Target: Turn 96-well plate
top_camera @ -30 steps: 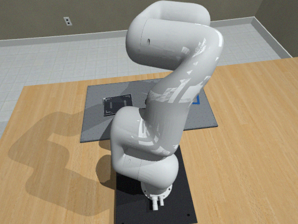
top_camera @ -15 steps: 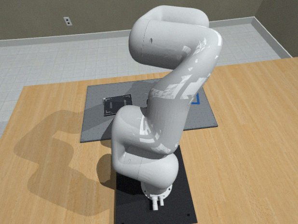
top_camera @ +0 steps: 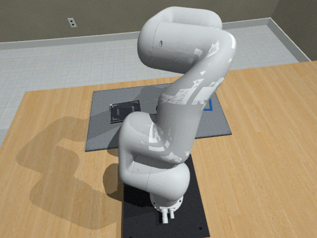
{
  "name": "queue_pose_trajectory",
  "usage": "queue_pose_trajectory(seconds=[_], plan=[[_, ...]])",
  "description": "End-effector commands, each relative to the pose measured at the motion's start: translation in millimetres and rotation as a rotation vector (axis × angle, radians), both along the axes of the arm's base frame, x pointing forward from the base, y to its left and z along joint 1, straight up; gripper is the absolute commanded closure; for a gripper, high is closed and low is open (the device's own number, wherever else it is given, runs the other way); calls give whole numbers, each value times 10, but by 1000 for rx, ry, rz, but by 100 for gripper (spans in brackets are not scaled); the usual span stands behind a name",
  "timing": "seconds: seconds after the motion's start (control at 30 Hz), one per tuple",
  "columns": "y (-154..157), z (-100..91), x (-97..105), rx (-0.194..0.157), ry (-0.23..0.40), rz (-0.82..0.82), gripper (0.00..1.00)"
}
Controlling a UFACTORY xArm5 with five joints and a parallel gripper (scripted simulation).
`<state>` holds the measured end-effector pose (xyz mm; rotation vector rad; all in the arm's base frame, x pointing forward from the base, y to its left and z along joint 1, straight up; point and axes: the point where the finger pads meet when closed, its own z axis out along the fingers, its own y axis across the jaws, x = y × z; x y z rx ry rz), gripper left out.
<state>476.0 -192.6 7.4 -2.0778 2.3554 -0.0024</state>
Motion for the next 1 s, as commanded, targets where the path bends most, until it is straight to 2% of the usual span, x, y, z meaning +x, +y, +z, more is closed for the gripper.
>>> queue_pose_trajectory(seconds=[0.0, 0.97], plan=[[-5, -8, 13, 4, -6, 0, 0], [-5, -168, 14, 4, -6, 0, 0]])
